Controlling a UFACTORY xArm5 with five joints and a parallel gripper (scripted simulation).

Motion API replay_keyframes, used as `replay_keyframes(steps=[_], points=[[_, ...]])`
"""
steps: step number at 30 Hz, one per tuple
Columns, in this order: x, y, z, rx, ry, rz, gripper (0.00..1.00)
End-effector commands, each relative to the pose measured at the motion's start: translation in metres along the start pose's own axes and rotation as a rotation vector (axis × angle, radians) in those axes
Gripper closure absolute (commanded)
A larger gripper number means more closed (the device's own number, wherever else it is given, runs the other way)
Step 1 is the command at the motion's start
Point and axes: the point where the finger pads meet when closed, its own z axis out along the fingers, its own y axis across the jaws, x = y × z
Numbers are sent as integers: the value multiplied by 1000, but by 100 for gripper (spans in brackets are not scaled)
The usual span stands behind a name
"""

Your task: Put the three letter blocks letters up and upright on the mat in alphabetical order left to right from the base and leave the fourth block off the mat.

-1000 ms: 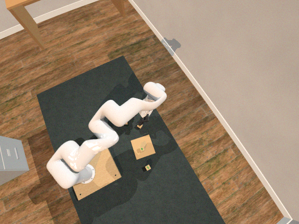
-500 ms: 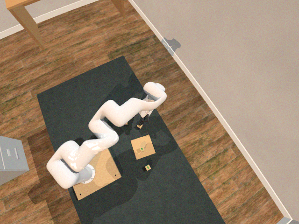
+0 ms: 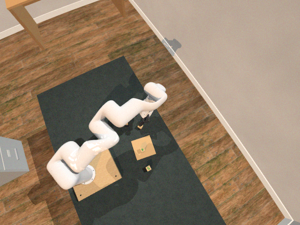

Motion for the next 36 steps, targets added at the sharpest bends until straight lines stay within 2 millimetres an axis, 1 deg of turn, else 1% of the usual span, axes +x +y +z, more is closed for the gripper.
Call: replay_keyframes(steps=[1,6,11,13,16,20,22,25,27,28,30,31,36], points=[[1,-1,-3,-4,-6,9,0],[1,-5,-8,-18,-19,71,0],[4,-16,-20,-53,-48,216,0],[4,-16,-20,-53,-48,216,0],[6,-25,-29,-84,-67,333,0],[8,-31,-34,-103,-77,399,0],[10,-38,-40,-128,-89,483,0],[13,-44,-45,-151,-97,559,0],[13,-45,-46,-156,-99,576,0],[15,-51,-49,-176,-105,638,0],[15,-51,-49,-176,-105,638,0],[18,-56,-53,-198,-111,707,0],[22,-67,-59,-240,-118,829,0]])
